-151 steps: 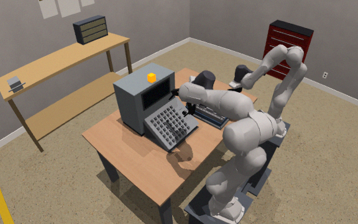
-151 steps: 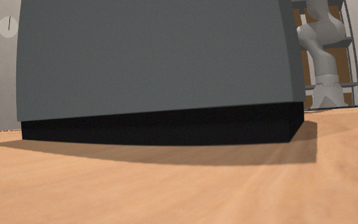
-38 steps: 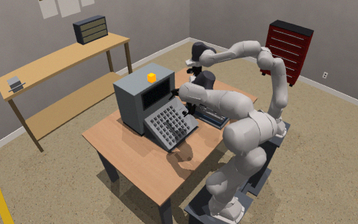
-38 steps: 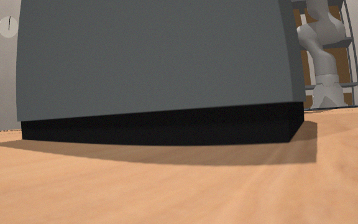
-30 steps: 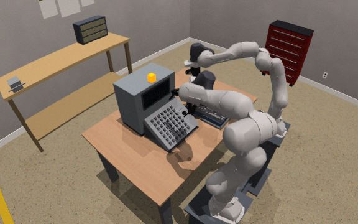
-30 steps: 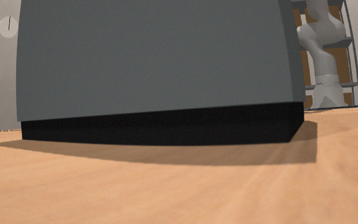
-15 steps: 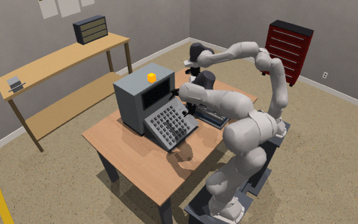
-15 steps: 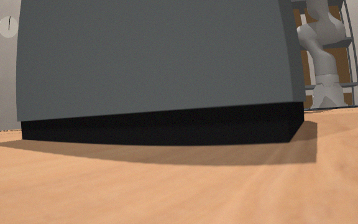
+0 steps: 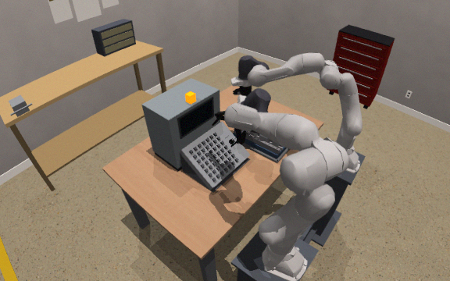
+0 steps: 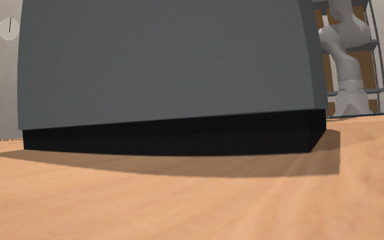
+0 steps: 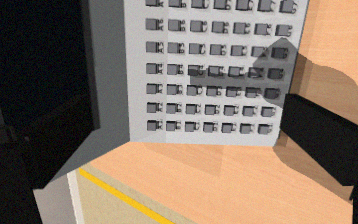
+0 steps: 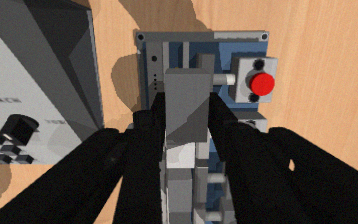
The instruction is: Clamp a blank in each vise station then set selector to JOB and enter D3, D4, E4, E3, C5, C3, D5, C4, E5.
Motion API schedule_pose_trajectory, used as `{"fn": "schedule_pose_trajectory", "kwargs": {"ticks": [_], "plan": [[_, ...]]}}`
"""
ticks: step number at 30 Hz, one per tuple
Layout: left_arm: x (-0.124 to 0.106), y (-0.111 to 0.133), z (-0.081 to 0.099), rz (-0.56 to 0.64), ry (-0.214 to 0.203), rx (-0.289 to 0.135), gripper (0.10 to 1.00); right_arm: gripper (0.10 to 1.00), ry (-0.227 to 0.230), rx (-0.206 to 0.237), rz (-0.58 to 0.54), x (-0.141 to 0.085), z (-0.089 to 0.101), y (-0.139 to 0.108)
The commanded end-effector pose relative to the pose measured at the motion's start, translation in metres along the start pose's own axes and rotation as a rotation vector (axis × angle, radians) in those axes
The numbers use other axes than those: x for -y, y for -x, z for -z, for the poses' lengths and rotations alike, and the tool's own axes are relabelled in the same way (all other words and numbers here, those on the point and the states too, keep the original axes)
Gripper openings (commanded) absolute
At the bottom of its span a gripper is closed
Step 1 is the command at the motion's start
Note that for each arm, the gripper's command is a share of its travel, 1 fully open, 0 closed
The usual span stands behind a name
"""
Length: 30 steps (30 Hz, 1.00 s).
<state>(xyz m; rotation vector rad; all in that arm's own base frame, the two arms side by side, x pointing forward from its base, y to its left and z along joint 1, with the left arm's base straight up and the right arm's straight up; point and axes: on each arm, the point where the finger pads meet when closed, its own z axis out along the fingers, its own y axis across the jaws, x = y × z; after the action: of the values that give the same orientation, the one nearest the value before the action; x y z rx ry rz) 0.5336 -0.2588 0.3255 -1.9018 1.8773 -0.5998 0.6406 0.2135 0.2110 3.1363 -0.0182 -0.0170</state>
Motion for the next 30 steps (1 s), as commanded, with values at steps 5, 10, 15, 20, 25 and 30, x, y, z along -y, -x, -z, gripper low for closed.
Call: {"fn": "schedule_pose_trajectory", "kwargs": {"ticks": [5,10,15,20,25,30], "plan": [[0.000,0.000,0.000,0.000,0.000,0.000,1.000,0.099,-0.005,-0.011,-0.010,0.003,-0.015,-0.003],[0.000,0.000,0.000,0.000,0.000,0.000,1.000,0.099,-0.005,-0.011,-0.010,0.004,-0.033,-0.004],[0.000,0.000,0.000,0.000,0.000,0.000,1.000,0.099,-0.005,-0.011,-0.010,0.004,-0.049,-0.004],[0.000,0.000,0.000,0.000,0.000,0.000,1.000,0.099,-0.005,-0.011,-0.010,0.004,-0.055,-0.004],[0.000,0.000,0.000,0.000,0.000,0.000,1.000,0.099,-0.005,-0.011,-0.010,0.005,-0.059,-0.004],[0.000,0.000,0.000,0.000,0.000,0.000,1.000,0.099,-0.005,-0.011,-0.010,0.005,-0.059,-0.004]]}}
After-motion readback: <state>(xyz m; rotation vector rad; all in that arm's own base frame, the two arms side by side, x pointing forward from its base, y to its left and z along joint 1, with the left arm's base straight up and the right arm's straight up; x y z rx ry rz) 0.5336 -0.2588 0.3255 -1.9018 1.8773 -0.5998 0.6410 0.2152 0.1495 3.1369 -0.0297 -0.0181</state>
